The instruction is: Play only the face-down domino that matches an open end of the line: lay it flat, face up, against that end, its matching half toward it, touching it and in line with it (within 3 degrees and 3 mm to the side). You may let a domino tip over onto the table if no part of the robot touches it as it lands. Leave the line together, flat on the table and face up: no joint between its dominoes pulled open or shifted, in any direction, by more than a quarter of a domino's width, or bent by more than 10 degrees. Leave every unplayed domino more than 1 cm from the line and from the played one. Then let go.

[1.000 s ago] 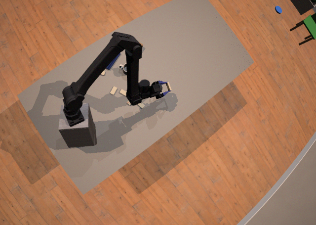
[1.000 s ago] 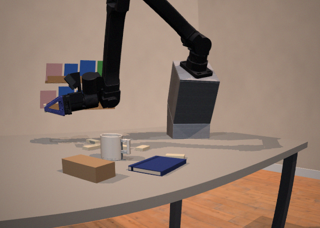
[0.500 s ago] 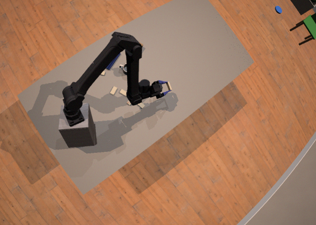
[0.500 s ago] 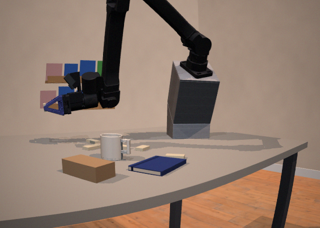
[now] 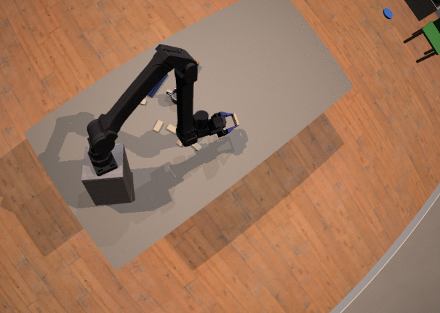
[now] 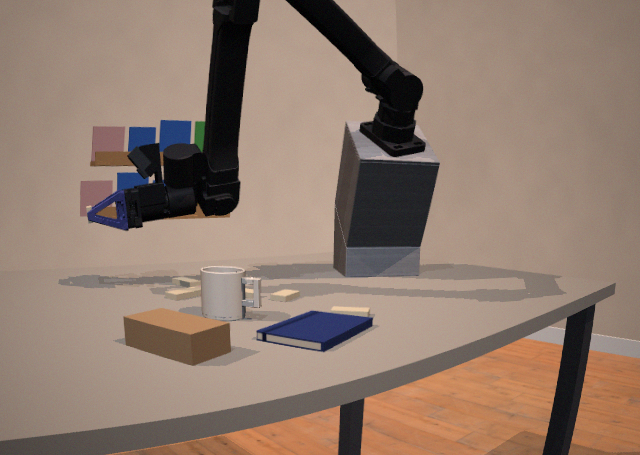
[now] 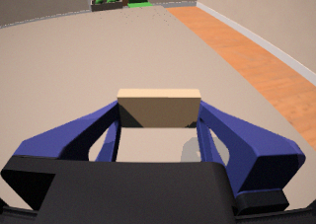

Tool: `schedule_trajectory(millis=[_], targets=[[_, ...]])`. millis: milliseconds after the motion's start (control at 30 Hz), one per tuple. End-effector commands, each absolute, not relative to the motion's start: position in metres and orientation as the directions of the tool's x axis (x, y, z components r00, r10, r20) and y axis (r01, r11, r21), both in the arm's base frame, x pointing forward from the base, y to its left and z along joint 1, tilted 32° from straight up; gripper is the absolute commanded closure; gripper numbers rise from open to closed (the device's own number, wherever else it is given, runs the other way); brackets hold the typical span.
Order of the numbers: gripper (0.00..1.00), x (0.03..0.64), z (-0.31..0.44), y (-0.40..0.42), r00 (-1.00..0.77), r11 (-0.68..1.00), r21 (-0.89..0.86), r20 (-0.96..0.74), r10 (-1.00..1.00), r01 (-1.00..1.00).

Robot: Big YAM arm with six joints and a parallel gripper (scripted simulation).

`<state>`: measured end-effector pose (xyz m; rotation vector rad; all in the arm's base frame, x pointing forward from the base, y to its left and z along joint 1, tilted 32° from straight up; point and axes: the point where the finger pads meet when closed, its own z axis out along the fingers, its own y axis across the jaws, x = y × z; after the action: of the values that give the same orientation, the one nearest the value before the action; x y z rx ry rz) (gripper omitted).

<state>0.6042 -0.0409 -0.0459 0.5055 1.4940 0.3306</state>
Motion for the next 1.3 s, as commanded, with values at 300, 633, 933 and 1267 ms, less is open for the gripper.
schedule_trajectory(millis=[300,633,933,1267], targets=[[0.49,0.61,-0.027,-0.04,0.106,0.849,0.524,-0.85,0.516,0.07],[0.49,0.605,-0.034,-0.035,0.089,0.85,0.522,-0.852,0.516,0.071],[0.49,0.604,-0.042,-0.039,0.068,0.853,0.513,-0.858,0.509,0.09],[0.49,0.601,-0.04,-0.033,0.073,0.85,0.521,-0.853,0.516,0.075]])
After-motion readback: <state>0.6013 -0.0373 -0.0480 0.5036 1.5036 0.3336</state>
